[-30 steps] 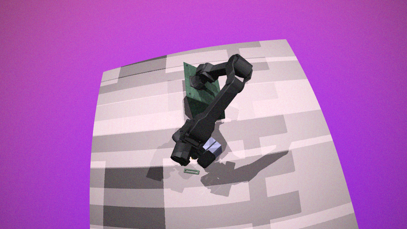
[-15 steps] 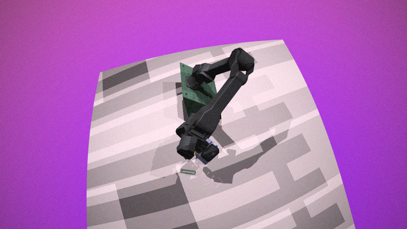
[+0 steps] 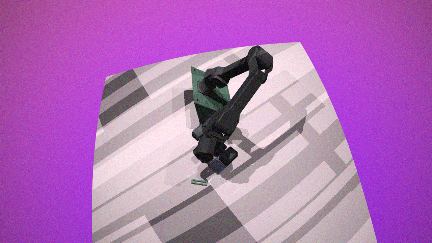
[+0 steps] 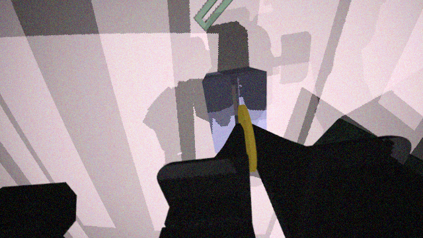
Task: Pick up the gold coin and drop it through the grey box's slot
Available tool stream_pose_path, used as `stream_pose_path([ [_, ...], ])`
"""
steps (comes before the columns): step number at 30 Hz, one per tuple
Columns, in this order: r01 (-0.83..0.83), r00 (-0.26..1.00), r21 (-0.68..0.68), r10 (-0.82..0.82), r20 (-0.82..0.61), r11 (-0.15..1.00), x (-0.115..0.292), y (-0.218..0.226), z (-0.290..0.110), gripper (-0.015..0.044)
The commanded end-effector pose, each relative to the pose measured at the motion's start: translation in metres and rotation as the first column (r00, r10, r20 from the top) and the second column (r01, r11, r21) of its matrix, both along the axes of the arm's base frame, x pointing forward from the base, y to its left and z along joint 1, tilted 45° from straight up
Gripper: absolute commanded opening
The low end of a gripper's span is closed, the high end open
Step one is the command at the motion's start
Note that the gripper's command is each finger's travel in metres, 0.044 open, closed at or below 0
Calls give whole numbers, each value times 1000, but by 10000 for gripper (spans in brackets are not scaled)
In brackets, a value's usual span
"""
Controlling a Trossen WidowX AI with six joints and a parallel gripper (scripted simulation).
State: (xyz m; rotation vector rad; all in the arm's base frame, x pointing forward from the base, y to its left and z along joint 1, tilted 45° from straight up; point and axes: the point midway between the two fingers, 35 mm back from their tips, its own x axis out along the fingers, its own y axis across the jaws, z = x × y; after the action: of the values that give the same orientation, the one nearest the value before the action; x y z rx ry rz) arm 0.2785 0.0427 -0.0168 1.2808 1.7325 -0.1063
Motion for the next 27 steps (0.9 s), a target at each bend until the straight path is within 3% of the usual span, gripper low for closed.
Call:
stream_pose_path([
  [1,1,1000,-1,-1,2,1000,2,-1,-1,0],
  [27,4,1000,-3,-4,0,1000,-3,3,2,0],
])
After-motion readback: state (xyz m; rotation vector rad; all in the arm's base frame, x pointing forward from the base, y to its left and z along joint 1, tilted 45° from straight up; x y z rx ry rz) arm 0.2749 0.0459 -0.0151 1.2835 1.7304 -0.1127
